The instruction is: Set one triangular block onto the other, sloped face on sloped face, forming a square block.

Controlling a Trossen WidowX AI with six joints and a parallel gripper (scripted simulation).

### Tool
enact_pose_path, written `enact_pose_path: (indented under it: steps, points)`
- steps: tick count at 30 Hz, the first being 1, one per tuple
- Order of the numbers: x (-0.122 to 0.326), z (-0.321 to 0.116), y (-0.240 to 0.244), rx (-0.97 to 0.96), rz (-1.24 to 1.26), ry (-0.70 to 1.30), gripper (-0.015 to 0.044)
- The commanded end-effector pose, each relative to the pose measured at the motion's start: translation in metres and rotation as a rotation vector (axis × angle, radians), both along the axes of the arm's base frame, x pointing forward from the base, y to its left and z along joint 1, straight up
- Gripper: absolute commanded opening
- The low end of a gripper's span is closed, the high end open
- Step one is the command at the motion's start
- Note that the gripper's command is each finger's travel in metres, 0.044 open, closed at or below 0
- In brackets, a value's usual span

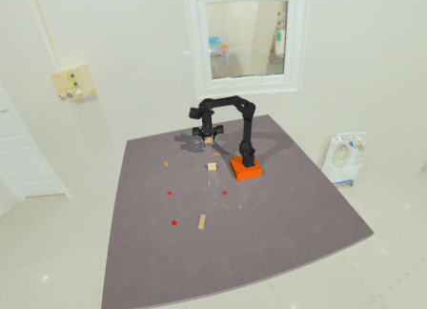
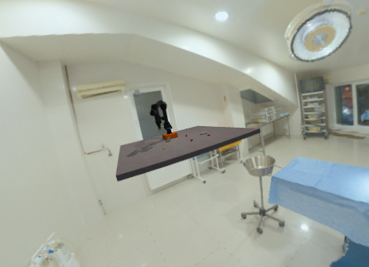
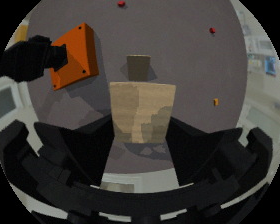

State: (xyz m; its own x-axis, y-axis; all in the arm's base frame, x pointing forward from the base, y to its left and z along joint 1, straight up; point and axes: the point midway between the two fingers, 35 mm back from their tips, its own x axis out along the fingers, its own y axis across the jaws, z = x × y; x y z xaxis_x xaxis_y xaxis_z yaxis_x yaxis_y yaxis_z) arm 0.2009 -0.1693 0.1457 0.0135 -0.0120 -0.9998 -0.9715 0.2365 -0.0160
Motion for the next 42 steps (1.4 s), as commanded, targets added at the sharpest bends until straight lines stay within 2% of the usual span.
enact_pose_path:
  steps: [1,19,26,33,42]
  points:
    - [-0.006,-0.001,0.0,0.0,0.008,0.004,0.0]
    - [0.001,-0.072,0.028,0.003,0.007,0.003,0.0]
    - [0.005,-0.077,0.029,0.003,0.008,0.003,0.0]
    - [0.007,-0.102,0.038,0.003,0.008,0.003,0.0]
    - [0.006,-0.102,0.038,0.003,0.014,0.001,0.0]
